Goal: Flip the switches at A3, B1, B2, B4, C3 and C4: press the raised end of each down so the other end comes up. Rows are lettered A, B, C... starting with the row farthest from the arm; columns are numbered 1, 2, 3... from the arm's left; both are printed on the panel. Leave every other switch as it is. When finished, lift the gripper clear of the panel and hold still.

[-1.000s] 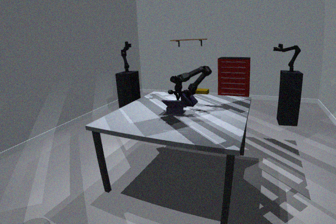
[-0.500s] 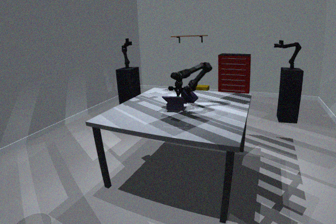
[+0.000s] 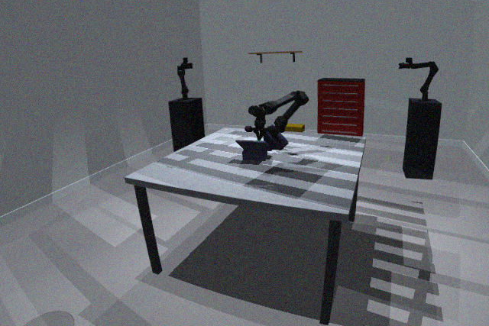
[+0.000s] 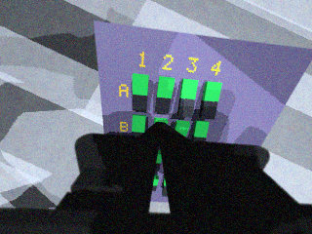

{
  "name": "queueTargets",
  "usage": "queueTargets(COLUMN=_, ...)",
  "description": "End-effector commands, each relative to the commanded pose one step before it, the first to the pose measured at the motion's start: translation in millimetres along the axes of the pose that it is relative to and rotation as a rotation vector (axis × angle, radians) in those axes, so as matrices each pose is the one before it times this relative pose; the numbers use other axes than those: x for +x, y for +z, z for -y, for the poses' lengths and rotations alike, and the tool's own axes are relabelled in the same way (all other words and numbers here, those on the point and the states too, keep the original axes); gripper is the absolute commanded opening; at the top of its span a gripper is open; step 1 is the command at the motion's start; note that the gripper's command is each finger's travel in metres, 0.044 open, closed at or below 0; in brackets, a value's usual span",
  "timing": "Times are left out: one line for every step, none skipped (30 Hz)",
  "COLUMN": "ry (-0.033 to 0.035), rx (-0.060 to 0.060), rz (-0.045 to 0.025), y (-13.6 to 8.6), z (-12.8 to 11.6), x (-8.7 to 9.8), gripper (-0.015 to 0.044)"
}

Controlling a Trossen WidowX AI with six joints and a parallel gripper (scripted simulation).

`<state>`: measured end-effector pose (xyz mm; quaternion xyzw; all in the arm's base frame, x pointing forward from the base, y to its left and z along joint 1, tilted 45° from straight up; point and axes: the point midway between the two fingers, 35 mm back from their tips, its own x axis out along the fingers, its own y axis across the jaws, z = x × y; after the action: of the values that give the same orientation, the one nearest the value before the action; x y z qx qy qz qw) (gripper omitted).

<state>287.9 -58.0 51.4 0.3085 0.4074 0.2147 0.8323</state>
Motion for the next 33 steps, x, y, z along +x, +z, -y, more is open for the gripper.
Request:
queueTargets(ry=-0.00284, rx=0.0044, rz=-0.00248, y=-0.81, z=0.59, x=0.96, gripper=0.0000)
queueTargets(ry=0.00001, rx=0.0000, rz=0.00001, y=0.00, z=0.00, x=0.13, gripper=0.0000)
queueTargets(ry=0.00000, rx=0.0000, rz=0.00001, y=0.00, z=0.00, x=0.13, gripper=0.0000)
queueTargets(ry=0.00001, rx=0.0000, rz=0.00001, y=0.00, z=0.00, x=0.13, gripper=0.0000)
queueTargets(ry=0.00001, rx=0.0000, rz=0.00001, y=0.00, z=0.00, x=0.13, gripper=0.0000)
queueTargets(ry=0.00001, rx=0.0000, rz=0.00001, y=0.00, z=0.00, x=0.13, gripper=0.0000)
queueTargets(ry=0.00001, rx=0.0000, rz=0.00001, y=0.00, z=0.00, x=0.13, gripper=0.0000)
queueTargets(ry=0.00001, rx=0.0000, rz=0.00001, y=0.00, z=0.00, x=0.13, gripper=0.0000)
queueTargets(ry=0.00001, rx=0.0000, rz=0.00001, y=0.00, z=0.00, x=0.13, gripper=0.0000)
queueTargets(ry=0.00001, rx=0.0000, rz=0.00001, y=0.00, z=0.00, x=0.13, gripper=0.0000)
queueTargets(ry=0.00001, rx=0.0000, rz=0.00001, y=0.00, z=0.00, x=0.13, gripper=0.0000)
queueTargets(ry=0.00001, rx=0.0000, rz=0.00001, y=0.00, z=0.00, x=0.13, gripper=0.0000)
queueTargets(ry=0.00001, rx=0.0000, rz=0.00001, y=0.00, z=0.00, x=0.13, gripper=0.0000)
queueTargets(ry=0.00001, rx=0.0000, rz=0.00001, y=0.00, z=0.00, x=0.13, gripper=0.0000)
queueTargets(ry=0.00001, rx=0.0000, rz=0.00001, y=0.00, z=0.00, x=0.13, gripper=0.0000)
queueTargets(ry=0.00001, rx=0.0000, rz=0.00001, y=0.00, z=0.00, x=0.13, gripper=0.0000)
queueTargets(ry=0.00001, rx=0.0000, rz=0.00001, y=0.00, z=0.00, x=0.13, gripper=0.0000)
queueTargets(ry=0.00001, rx=0.0000, rz=0.00001, y=0.00, z=0.00, x=0.13, gripper=0.0000)
queueTargets(ry=0.00191, rx=-0.0042, rz=0.00173, y=0.58, z=-0.19, x=-2.74, gripper=0.0000)
queueTargets(ry=-0.00264, rx=0.0004, rz=0.00051, y=-0.17, z=1.19, x=-6.20, gripper=0.0000)
queueTargets(ry=-0.00322, rx=0.0008, rz=0.00156, y=-0.41, z=1.45, x=-10.44, gripper=0.0000)
queueTargets(ry=-0.00207, rx=0.0012, rz=0.00333, y=-0.68, z=0.89, x=-13.20, gripper=0.0000)
queueTargets(ry=-0.00006, rx=0.0013, rz=0.00508, y=-0.78, z=-0.14, x=-13.34, gripper=0.0000)
queueTargets(ry=0.00128, rx=0.0011, rz=0.00546, y=-0.63, z=-0.86, x=-10.75, gripper=0.0000)
queueTargets(ry=0.00128, rx=0.0006, rz=0.00391, y=-0.36, z=-0.84, x=-6.47, gripper=0.0000)
queueTargets(ry=0.00051, rx=0.0002, rz=0.00142, y=-0.11, z=-0.33, x=-2.16, gripper=0.0000)
queueTargets(ry=0.00000, rx=0.0000, rz=0.00000, y=0.00, z=0.00, x=0.00, gripper=0.0000)
queueTargets(ry=0.00000, rx=0.0000, rz=0.00000, y=0.00, z=0.00, x=0.00, gripper=0.0000)
queueTargets(ry=0.00000, rx=0.0000, rz=0.00000, y=0.00, z=0.00, x=0.00, gripper=0.0000)
queueTargets(ry=-0.00036, rx=-0.0001, rz=-0.00011, y=-0.60, z=1.92, x=-0.02, gripper=0.0000)
queueTargets(ry=-0.00095, rx=-0.0002, rz=-0.00027, y=-1.88, z=5.73, x=-0.05, gripper=0.0000)
queueTargets(ry=-0.00113, rx=-0.0004, rz=-0.00029, y=-3.45, z=9.42, x=-0.07, gripper=0.0000)
queueTargets(ry=-0.00064, rx=-0.0005, rz=-0.00004, y=-4.83, z=11.47, x=-0.05, gripper=0.0000)
